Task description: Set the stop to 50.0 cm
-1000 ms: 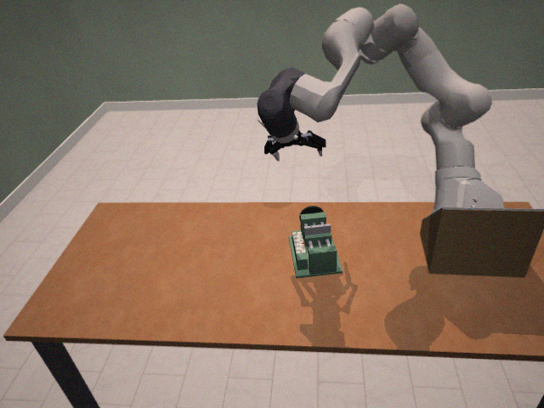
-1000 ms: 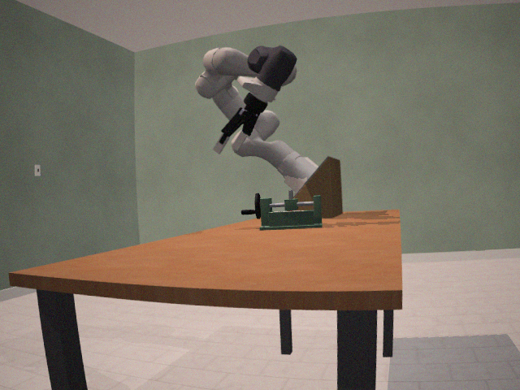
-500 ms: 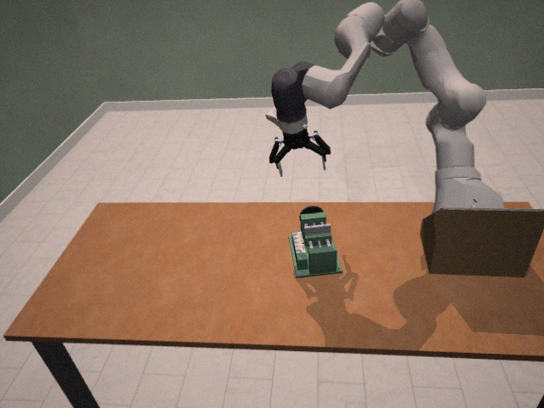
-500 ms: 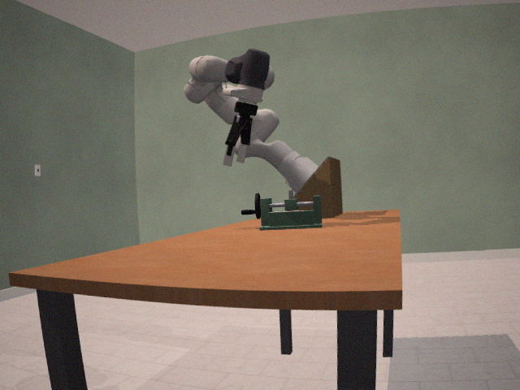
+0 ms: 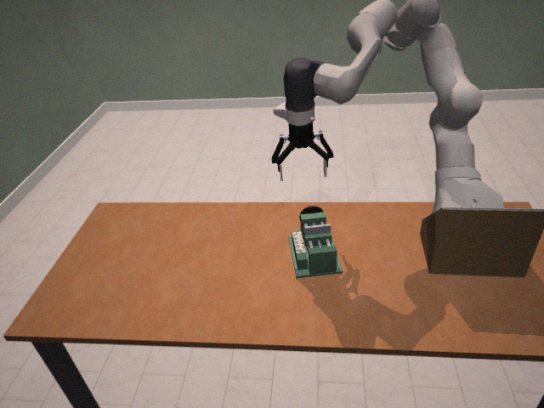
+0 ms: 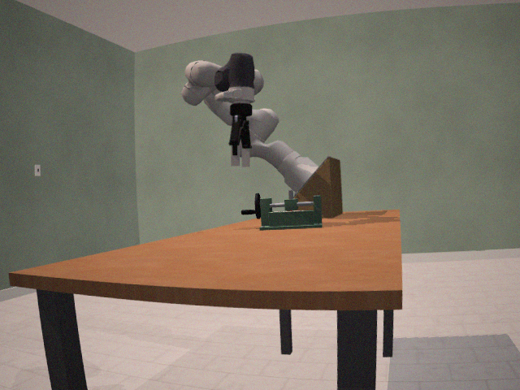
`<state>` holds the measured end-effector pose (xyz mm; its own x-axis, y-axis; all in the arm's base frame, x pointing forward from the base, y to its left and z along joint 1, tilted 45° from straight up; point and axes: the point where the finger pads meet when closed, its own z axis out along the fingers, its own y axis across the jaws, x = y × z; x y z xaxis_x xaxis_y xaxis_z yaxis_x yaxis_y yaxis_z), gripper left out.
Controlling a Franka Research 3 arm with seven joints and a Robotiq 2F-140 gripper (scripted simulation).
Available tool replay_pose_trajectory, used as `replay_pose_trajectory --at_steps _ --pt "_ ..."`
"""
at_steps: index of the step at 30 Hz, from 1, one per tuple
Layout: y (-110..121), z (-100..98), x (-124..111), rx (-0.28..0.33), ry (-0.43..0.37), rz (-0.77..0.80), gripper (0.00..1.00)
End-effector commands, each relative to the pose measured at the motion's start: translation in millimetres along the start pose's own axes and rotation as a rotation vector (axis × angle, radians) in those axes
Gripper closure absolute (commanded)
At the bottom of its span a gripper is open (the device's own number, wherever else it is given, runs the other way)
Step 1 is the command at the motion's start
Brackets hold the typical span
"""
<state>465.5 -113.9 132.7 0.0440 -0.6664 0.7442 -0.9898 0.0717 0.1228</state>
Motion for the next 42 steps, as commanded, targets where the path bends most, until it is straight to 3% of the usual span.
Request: replay_pose_trajectory --at_steps 1,29,30,34,40,42 --pt "-8 -2.8 -14 0.037 -0.053 -0.051 0.0" --pt "-8 -2.8 -14 0.037 -0.053 -0.051 0.0" --pt "-8 -2.8 -14 0.036 -0.053 -0.051 0.67" --pt "-14 -3.9 -29 0.023 -0.058 -0.06 0.67" --pt "-39 -8.6 -101 0.023 -0.058 -0.06 0.67" --pt "-39 -8.6 -101 0.023 -0.058 -0.06 0.67"
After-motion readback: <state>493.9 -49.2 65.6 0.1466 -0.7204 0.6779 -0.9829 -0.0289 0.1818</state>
